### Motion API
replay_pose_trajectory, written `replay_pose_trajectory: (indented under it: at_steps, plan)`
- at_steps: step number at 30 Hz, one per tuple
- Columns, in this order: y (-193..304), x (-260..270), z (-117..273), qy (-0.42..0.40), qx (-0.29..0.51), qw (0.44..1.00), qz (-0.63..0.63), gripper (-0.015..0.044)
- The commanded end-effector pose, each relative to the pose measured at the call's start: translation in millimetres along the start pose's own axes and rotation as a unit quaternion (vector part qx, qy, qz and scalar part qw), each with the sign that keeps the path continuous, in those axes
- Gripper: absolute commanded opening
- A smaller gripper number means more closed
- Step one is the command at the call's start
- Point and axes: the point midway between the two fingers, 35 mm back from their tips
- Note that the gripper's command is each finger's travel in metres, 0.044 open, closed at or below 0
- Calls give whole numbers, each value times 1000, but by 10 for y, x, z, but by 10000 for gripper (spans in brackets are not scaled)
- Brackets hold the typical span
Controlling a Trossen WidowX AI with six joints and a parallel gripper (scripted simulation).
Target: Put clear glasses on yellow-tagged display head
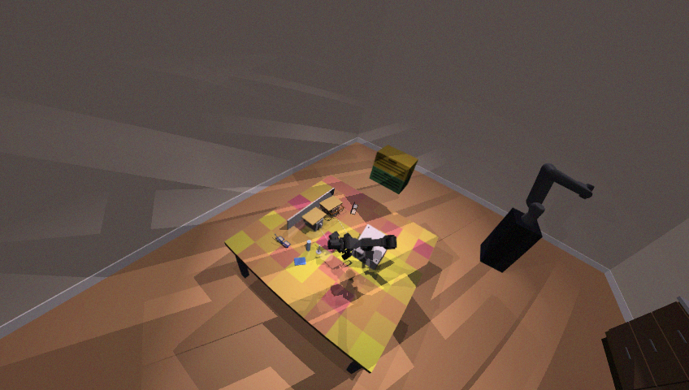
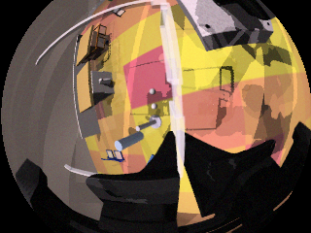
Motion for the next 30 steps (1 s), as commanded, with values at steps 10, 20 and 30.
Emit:
replay_pose_trajectory:
  at_steps: [10, 20, 30]
  plan:
    - [4, -15, 235, -27, 45, 989, -140, 0]
    - [-4, -25, 180, -21, 34, 992, -124, 0]
    - [-4, -25, 180, -21, 34, 992, -124, 0]
Point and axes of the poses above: the point midway between the two fingers, 35 mm back from their tips, its own z axis back along the fingers, its own x axis across the jaws, y = z × x, and after that the axes turned 12 degrees about -z, right-handed
